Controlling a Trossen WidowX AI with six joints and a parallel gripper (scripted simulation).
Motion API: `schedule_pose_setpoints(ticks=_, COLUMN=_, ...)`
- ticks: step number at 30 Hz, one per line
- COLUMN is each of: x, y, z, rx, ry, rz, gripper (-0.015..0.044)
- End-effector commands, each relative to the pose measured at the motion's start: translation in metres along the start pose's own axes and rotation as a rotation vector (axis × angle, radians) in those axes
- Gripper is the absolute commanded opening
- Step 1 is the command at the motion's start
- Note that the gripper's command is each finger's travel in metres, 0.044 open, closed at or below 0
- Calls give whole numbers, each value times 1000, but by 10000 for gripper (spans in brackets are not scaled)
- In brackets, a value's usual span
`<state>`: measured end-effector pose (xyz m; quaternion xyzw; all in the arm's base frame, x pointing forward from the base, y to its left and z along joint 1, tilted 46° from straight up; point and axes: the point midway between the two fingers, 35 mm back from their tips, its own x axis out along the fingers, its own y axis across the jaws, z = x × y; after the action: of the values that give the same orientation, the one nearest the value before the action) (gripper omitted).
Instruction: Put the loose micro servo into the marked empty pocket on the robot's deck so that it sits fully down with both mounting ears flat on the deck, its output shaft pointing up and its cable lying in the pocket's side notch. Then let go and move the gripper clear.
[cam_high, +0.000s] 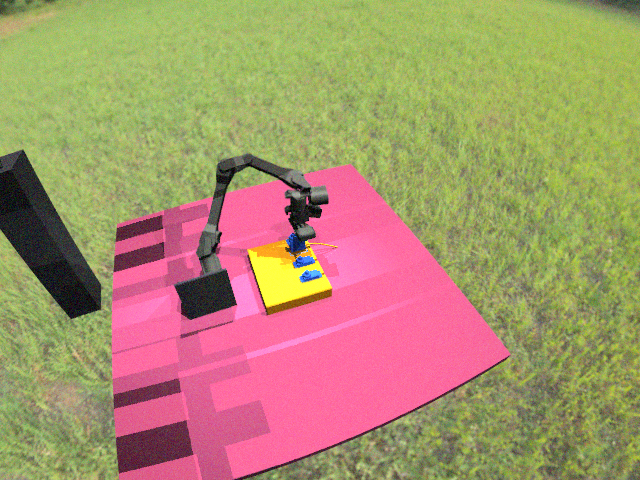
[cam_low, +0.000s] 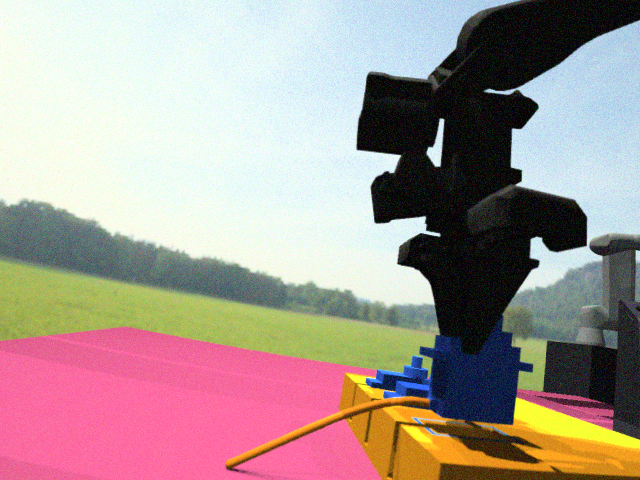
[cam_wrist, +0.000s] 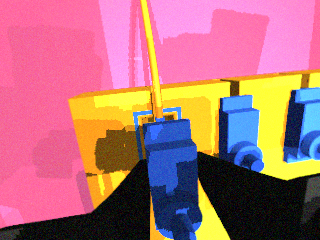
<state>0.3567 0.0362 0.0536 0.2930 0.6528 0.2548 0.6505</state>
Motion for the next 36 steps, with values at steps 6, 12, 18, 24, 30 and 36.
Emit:
schedule_pose_setpoints(ticks=6, x=1, y=0, z=1, rx=7, ry=-6, rz=5, gripper=0)
schedule_pose_setpoints(ticks=12, x=4, y=0, z=1, rx=7, ry=-6, rz=5, gripper=0)
schedule_pose_setpoints(ticks=18, x=10, y=0, z=1, rx=7, ry=-6, rz=5, gripper=0)
schedule_pose_setpoints(ticks=24, x=16, y=0, z=1, rx=7, ry=-6, rz=5, gripper=0)
schedule_pose_setpoints(ticks=30, x=22, y=0, z=1, rx=7, ry=-6, rz=5, gripper=0)
schedule_pose_setpoints(ticks=36, x=28, y=0, z=1, rx=7, ry=-6, rz=6, gripper=0)
